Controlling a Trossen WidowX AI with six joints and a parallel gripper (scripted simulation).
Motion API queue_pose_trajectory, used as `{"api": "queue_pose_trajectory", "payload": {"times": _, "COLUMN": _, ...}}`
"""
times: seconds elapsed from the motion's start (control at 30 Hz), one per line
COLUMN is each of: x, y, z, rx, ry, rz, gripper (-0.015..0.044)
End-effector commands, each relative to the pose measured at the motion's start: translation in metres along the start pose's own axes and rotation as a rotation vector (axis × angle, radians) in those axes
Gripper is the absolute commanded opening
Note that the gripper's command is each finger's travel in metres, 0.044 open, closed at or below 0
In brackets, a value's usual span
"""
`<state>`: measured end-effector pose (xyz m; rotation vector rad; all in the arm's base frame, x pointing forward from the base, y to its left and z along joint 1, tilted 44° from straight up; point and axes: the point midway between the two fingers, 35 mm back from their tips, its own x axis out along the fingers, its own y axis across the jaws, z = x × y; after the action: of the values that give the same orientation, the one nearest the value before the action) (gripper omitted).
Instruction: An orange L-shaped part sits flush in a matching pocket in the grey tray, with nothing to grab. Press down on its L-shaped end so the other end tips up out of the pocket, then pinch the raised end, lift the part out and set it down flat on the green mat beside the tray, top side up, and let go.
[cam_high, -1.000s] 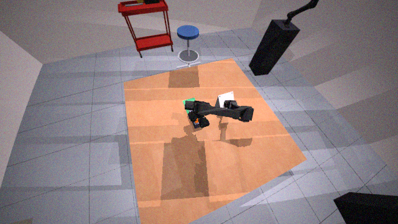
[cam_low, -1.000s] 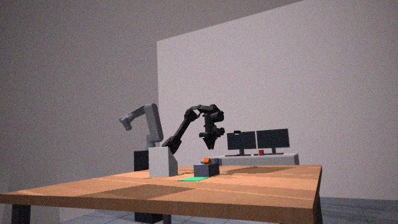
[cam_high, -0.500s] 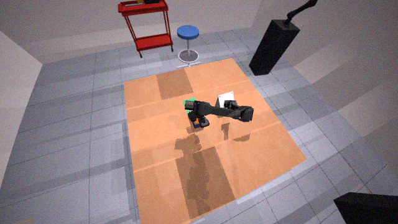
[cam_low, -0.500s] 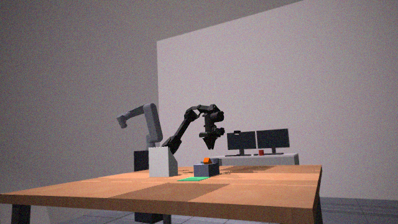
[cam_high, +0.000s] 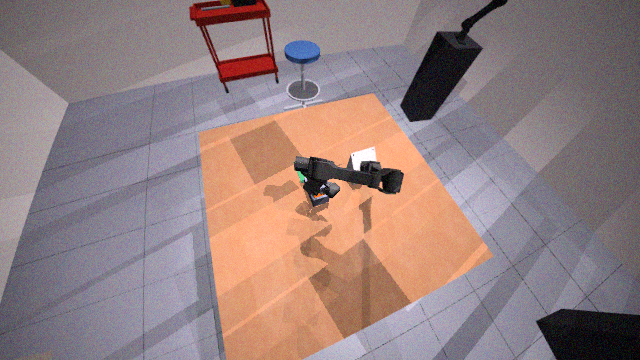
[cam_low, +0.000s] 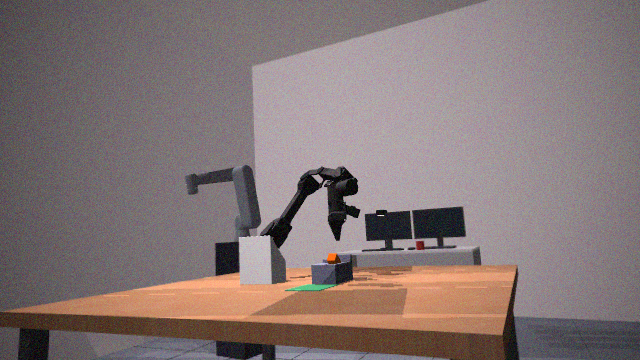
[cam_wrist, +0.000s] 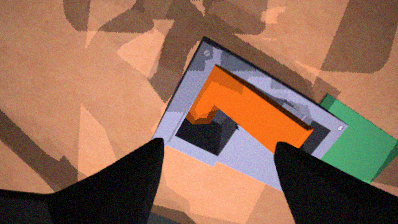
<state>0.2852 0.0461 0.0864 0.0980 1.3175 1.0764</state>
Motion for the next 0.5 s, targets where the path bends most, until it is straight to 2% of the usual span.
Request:
{"api": "queue_pose_trajectory", "payload": {"times": 0.0, "x": -0.003, "y": -0.027, "z": -0.007, "rx": -0.523, "ry": 0.002, "rz": -0.011, "gripper": 0.0280}}
{"api": "queue_pose_trajectory", "payload": {"times": 0.23, "x": -0.005, "y": -0.053, "z": -0.018, "rx": -1.090, "ry": 0.005, "rz": -0.009, "gripper": 0.0280}}
{"api": "queue_pose_trajectory", "payload": {"times": 0.47, "x": -0.005, "y": -0.053, "z": -0.018, "rx": -1.105, "ry": 0.005, "rz": -0.009, "gripper": 0.0280}}
